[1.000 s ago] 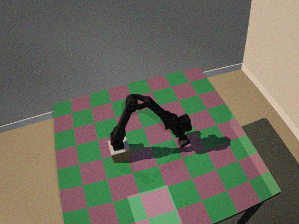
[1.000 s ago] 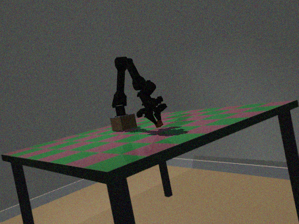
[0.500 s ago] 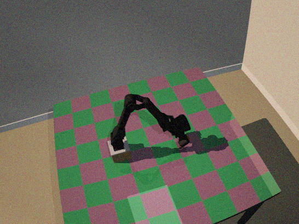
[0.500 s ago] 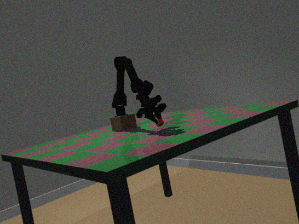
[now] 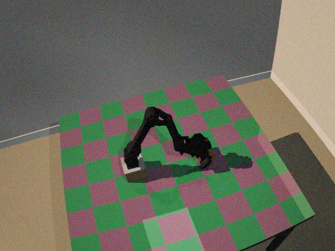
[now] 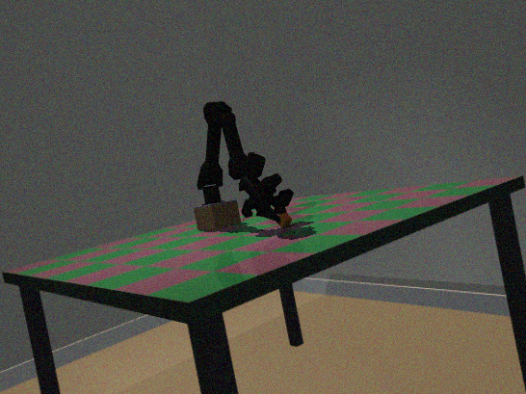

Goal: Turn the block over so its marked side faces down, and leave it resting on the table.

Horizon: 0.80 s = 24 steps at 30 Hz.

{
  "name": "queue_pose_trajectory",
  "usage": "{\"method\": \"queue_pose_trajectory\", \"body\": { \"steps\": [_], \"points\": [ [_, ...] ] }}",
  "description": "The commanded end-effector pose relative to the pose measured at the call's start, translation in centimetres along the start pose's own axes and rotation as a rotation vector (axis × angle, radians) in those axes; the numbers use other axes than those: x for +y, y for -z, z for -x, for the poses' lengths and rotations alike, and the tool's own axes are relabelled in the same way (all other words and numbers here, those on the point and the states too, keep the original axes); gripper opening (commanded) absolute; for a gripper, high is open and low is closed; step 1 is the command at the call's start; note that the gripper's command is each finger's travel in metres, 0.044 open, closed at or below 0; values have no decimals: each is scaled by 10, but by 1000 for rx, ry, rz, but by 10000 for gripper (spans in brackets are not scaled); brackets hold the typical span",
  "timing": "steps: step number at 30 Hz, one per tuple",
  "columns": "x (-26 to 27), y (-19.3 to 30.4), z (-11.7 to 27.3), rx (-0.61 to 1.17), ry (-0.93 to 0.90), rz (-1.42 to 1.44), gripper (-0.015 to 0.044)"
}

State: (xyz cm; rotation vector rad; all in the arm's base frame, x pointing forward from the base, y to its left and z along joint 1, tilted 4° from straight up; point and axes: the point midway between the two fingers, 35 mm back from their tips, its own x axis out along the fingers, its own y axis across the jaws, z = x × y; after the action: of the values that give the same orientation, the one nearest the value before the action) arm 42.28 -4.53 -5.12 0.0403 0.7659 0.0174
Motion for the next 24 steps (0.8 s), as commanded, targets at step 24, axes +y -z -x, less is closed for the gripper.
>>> {"method": "queue_pose_trajectory", "body": {
  "steps": [24],
  "points": [
    [3, 18, 8, -256, -8, -3, 0]
  ]
}}
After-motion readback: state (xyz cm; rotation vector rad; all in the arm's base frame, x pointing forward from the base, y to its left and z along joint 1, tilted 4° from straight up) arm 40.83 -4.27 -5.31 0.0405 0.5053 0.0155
